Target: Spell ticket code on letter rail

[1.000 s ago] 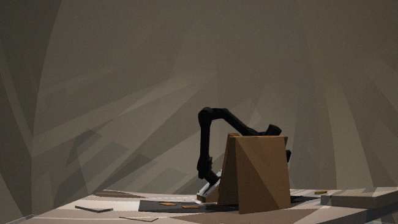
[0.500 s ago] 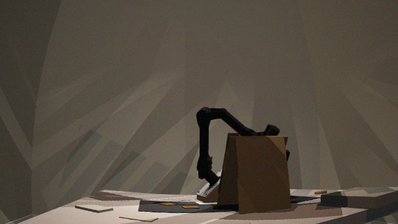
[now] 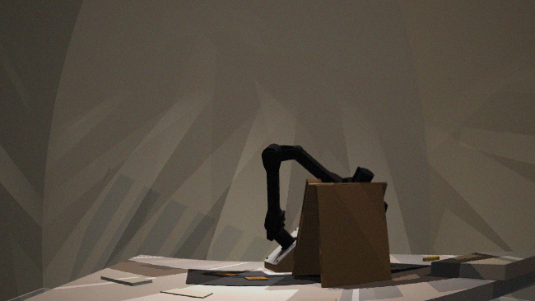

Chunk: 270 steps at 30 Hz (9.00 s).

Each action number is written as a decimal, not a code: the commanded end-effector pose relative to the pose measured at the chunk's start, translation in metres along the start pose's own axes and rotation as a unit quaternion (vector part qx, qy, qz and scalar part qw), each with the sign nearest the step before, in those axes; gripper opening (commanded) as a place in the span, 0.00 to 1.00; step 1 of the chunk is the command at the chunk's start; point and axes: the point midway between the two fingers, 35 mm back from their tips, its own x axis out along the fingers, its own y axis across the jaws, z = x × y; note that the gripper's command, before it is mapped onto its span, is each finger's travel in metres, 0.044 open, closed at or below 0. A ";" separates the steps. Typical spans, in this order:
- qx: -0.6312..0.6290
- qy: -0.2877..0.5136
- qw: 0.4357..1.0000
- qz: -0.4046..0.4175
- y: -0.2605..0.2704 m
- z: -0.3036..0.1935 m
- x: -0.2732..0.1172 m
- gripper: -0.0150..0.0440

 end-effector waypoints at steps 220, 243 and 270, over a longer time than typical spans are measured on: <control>-0.006 0.001 1.000 0.000 -0.124 -0.001 0.001 0.25; -0.005 0.002 1.000 -0.002 -0.132 0.000 0.001 0.48; -0.006 0.001 1.000 0.000 -0.130 -0.004 -0.024 0.75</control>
